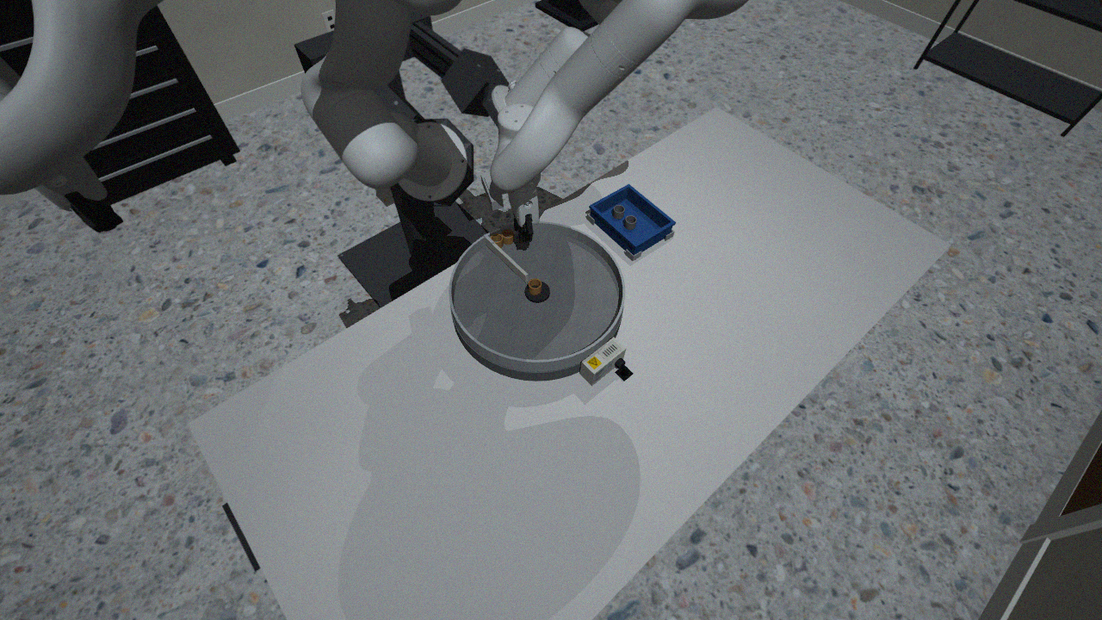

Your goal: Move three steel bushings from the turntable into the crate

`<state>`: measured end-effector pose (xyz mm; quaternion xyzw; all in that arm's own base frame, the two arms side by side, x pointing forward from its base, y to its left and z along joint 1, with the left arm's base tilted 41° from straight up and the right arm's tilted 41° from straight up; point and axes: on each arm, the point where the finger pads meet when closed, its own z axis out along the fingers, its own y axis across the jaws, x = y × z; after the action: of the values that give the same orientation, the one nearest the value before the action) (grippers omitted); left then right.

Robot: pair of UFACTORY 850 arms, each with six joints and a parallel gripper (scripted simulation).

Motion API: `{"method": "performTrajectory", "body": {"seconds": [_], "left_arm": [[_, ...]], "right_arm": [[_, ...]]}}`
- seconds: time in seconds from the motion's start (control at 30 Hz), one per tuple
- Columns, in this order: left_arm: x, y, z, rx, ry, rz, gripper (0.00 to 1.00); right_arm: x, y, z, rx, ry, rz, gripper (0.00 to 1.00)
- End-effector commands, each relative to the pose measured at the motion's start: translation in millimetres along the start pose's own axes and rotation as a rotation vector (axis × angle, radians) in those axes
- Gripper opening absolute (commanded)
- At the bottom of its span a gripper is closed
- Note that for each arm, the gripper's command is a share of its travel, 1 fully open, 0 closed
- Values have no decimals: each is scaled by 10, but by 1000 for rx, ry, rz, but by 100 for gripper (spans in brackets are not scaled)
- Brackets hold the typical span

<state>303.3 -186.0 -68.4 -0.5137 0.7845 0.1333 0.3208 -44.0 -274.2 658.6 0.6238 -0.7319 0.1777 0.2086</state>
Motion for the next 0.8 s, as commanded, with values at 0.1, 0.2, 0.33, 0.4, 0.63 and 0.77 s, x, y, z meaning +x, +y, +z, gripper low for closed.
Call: {"method": "performTrajectory", "body": {"seconds": [0.1,0.2,0.33,0.4,0.63,0.77], "left_arm": [[-309,-12,-5,1,1,-37,0],[-622,-13,-4,1,1,-73,0],[-964,-12,-2,1,1,-113,0],[-1134,-15,-2,1,1,-133,0],[-1659,-17,0,1,1,-194,0],[-1995,-15,2,0,1,-234,0]], "right_arm": [[4,0,-8,0,2,0,100],[4,0,-8,0,2,0,100],[4,0,-8,0,2,0,100],[4,0,-8,0,2,0,100],[4,0,-8,0,2,0,100],[4,0,-8,0,2,0,100]]}}
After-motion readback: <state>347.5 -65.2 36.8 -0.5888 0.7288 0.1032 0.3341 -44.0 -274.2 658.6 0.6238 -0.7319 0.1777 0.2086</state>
